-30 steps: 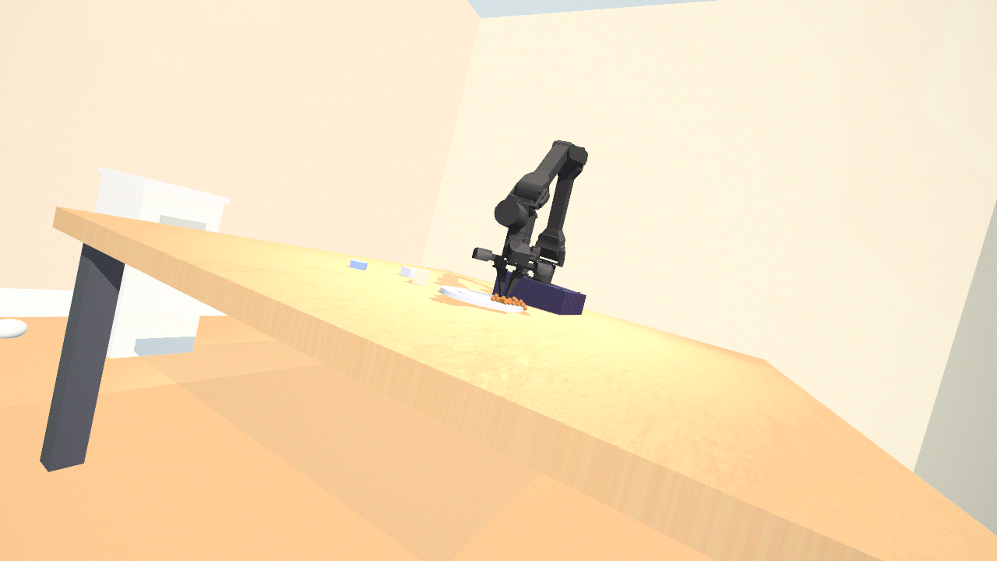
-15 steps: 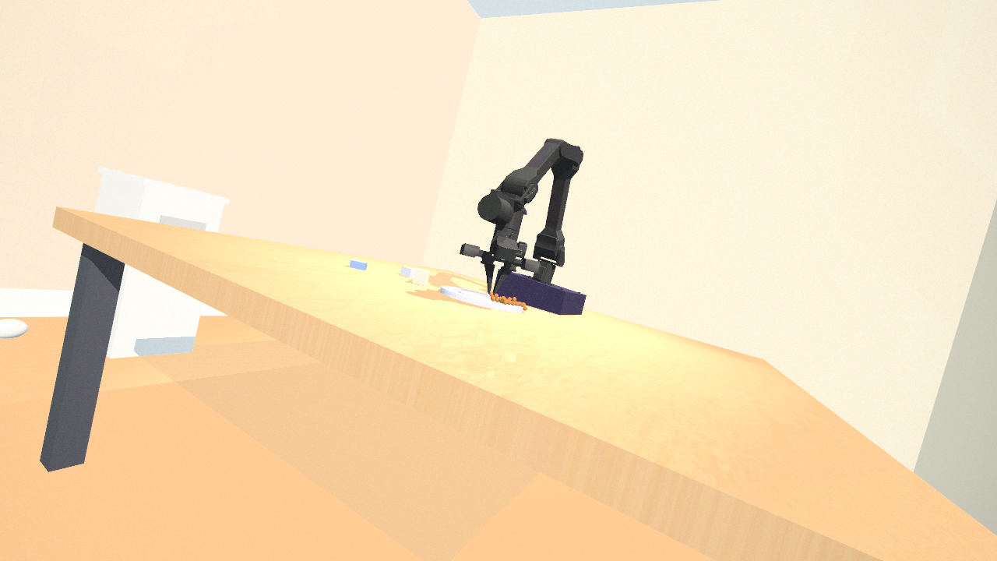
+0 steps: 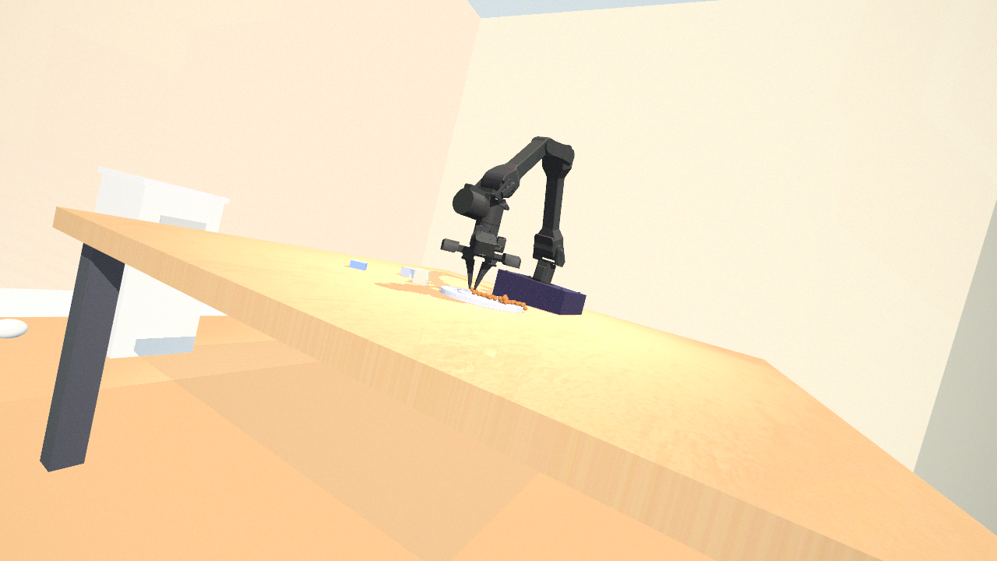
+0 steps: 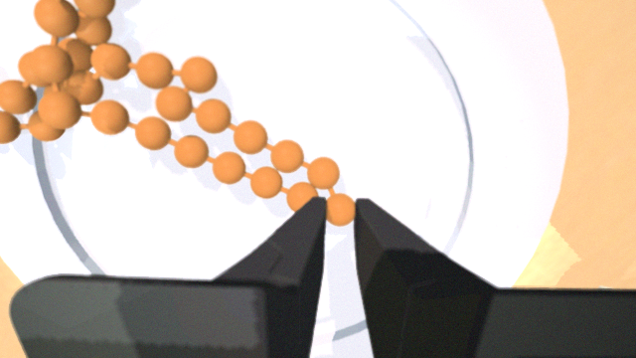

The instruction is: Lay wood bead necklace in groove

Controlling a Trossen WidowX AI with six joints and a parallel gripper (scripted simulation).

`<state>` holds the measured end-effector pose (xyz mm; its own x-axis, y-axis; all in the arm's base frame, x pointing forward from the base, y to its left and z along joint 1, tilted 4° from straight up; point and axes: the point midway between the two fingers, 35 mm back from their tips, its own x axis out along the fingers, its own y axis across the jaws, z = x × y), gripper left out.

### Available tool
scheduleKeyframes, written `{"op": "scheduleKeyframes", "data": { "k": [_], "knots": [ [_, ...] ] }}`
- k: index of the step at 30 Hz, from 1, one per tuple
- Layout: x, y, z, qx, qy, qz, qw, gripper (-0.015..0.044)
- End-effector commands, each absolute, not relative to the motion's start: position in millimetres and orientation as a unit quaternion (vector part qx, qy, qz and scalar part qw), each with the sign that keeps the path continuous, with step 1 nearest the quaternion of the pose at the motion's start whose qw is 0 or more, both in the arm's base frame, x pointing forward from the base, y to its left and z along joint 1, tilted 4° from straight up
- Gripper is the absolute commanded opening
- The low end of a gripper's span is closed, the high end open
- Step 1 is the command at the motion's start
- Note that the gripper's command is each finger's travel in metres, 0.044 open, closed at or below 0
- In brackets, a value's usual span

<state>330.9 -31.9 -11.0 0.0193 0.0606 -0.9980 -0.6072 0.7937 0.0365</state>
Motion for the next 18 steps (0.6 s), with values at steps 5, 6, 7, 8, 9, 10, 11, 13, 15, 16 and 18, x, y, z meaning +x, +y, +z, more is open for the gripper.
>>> {"op": "scheduleKeyframes", "data": {
  "k": [5,6,7,8,9,10,11,13,15,16,18],
  "knots": [
    [342.5,-58.9,-10.8,-0.212,0.654,0.243,0.685,0.0],
    [343.5,-62.1,-11.0,-0.212,0.654,0.243,0.685,0.0],
    [344.2,-64.8,-11.2,-0.212,0.654,0.243,0.685,0.0],
    [344.7,-66.4,-11.3,-0.212,0.654,0.243,0.685,0.0],
    [344.8,-67.0,-11.4,-0.212,0.654,0.243,0.685,0.0],
    [344.8,-67.0,-11.4,-0.212,0.654,0.243,0.685,0.0],
    [344.8,-67.0,-11.4,-0.212,0.654,0.243,0.685,0.0],
    [344.8,-67.0,-11.4,-0.212,0.654,0.243,0.685,0.0],
    [344.8,-67.0,-11.4,-0.212,0.654,0.243,0.685,0.0],
    [344.8,-67.0,-11.4,-0.212,0.654,0.243,0.685,0.0],
    [344.8,-67.0,-11.6,-0.212,0.654,0.243,0.685,0.0]
  ]
}}
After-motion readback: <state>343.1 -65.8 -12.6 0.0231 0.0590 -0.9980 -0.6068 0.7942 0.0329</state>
